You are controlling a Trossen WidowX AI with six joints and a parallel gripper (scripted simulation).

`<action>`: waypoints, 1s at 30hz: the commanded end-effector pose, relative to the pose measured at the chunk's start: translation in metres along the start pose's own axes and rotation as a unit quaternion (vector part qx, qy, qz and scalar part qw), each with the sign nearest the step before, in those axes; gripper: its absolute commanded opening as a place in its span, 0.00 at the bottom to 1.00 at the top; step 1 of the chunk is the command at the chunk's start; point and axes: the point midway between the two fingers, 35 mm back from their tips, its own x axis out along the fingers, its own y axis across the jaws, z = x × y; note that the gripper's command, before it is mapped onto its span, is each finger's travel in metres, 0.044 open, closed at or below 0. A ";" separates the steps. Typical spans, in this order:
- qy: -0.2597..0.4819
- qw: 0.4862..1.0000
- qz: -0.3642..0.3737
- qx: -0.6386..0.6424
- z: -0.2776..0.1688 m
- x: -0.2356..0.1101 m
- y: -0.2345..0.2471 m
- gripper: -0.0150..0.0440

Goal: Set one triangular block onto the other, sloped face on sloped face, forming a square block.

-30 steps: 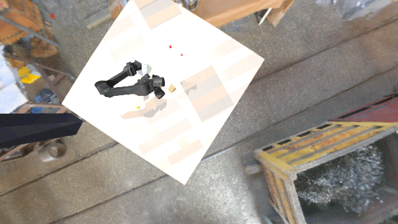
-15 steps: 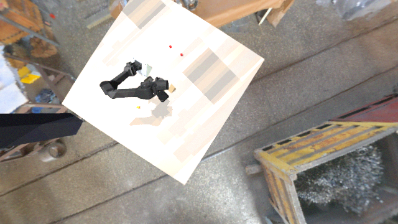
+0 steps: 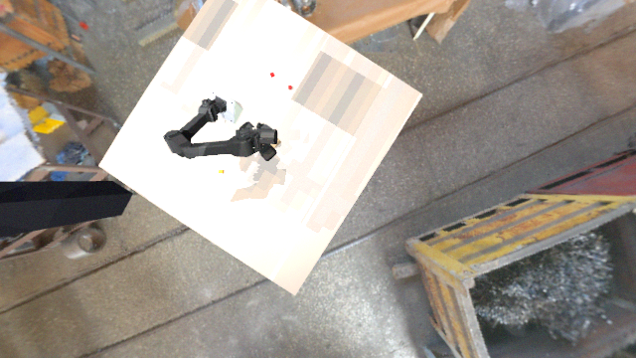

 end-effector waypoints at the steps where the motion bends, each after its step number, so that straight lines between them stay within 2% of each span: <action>1: 0.005 1.000 0.001 -0.006 0.006 0.018 0.001 0.25; 16: 0.005 1.000 0.001 -0.005 0.020 0.060 0.004 0.25; 30: 0.008 1.000 -0.001 -0.005 0.020 0.060 0.004 0.25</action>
